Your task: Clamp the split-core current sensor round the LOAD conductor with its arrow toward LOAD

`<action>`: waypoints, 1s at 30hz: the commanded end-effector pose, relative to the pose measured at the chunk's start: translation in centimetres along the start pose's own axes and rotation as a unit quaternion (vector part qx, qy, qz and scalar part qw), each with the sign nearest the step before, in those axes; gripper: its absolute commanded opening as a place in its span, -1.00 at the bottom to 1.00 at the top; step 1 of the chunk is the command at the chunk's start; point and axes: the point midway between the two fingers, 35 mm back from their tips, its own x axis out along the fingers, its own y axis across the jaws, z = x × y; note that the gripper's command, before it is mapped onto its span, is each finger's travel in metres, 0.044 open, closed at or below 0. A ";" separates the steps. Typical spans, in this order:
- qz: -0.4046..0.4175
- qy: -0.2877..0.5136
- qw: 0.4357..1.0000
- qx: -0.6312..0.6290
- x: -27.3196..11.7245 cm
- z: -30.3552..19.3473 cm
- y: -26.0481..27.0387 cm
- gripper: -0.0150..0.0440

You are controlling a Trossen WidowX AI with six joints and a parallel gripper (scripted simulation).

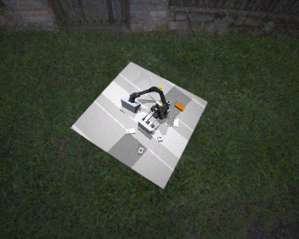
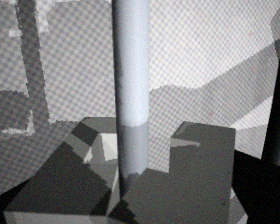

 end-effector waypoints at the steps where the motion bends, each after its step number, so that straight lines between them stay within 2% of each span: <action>1: 0.002 0.000 1.000 0.000 0.0 0.0 0.0 -0.49; 16: 0.174 -0.003 0.985 0.010 -1.4 0.0 -0.5 -0.49; 30: 0.167 -0.005 0.986 0.010 -1.2 0.2 -0.3 -0.49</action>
